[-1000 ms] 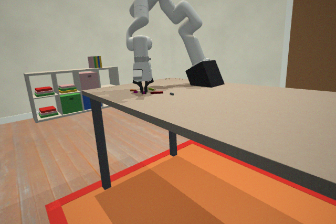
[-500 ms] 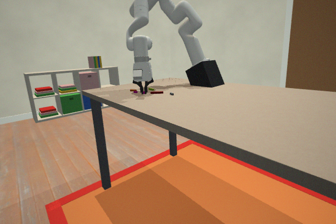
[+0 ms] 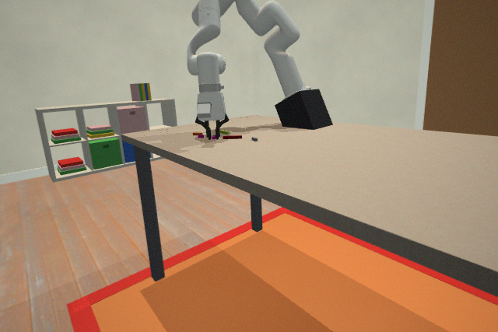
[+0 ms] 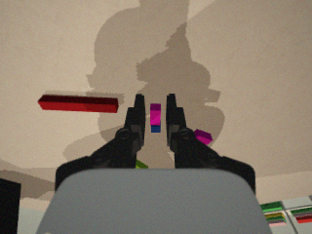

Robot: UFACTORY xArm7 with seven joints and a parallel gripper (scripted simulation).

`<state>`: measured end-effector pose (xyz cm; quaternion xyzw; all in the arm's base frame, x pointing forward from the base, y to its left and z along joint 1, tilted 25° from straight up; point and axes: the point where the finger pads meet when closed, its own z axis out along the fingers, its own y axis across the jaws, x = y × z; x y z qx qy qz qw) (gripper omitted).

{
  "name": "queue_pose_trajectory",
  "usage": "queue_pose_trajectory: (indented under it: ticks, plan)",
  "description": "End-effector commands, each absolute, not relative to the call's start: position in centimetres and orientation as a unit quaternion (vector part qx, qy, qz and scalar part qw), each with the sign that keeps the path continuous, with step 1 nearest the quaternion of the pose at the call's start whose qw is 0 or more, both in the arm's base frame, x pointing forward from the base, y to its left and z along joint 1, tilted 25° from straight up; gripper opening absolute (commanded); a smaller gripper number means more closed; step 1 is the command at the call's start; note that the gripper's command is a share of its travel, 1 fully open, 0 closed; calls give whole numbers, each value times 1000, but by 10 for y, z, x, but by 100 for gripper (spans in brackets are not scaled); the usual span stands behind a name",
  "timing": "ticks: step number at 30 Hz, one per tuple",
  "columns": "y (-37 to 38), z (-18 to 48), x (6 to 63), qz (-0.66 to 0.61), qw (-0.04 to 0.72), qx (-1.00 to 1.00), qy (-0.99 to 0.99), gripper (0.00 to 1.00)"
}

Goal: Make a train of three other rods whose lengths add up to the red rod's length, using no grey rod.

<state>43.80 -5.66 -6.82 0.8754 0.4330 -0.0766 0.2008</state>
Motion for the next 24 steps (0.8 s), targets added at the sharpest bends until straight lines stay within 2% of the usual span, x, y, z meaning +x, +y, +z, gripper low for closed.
queue_pose_trajectory:
  ticks: [1, 18, 24]
  plan:
    - [-55, -67, 440, -75, 201, 875, 434, 24]
    - [-51, -58, 439, -75, 201, 875, 434, 24]
    - [-40, -33, 438, -75, 201, 875, 434, 24]
